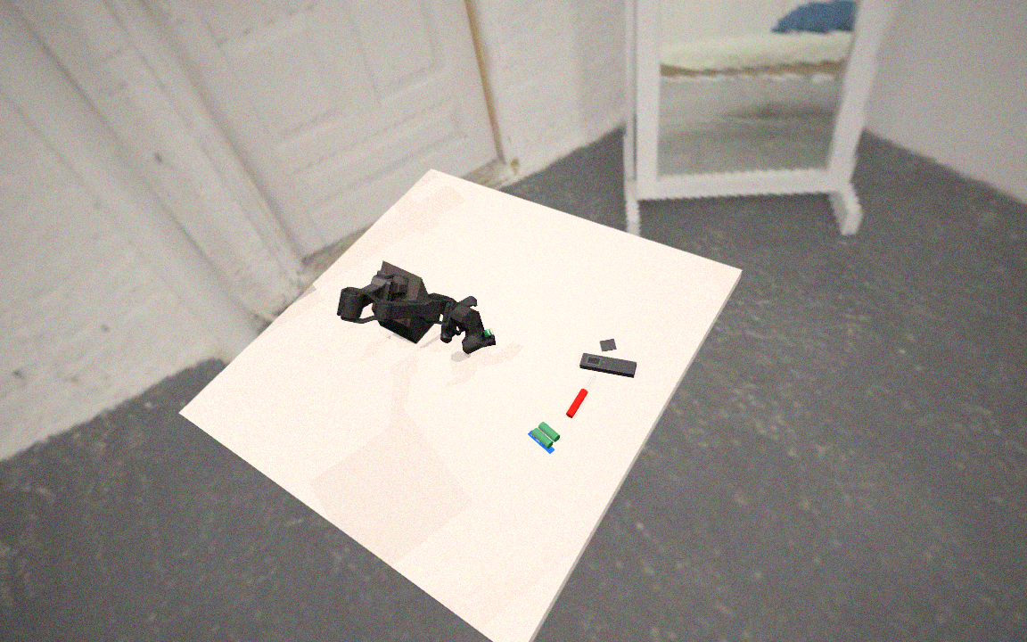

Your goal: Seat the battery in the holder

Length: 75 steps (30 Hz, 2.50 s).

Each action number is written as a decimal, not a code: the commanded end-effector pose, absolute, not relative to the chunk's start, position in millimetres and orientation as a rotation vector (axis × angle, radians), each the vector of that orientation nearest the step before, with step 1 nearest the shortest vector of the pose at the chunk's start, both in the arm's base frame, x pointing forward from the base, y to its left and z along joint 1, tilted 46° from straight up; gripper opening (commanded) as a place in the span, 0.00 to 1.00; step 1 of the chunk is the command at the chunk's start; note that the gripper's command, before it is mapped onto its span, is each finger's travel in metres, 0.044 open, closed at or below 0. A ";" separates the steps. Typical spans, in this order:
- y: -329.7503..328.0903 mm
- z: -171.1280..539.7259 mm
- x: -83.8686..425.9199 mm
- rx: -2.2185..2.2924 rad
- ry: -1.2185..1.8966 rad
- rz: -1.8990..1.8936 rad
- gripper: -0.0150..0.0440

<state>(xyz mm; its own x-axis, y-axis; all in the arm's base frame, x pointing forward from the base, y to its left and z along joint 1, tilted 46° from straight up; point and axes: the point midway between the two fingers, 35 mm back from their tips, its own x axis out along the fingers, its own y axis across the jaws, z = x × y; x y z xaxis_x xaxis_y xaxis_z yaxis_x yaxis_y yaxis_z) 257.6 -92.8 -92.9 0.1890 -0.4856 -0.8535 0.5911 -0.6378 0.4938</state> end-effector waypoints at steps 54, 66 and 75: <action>-110.0 -87.8 236.5 1.670 0.180 -1.547 0.38; -108.4 -93.7 238.1 1.611 0.169 -1.629 0.38; -108.2 -96.7 239.4 1.569 0.147 -1.687 0.38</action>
<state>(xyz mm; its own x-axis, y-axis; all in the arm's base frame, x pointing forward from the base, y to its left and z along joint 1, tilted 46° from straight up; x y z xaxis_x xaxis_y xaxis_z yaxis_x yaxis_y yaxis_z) 246.3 -107.0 -92.7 0.1497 -0.4519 -0.8794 0.6117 -0.6565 0.4414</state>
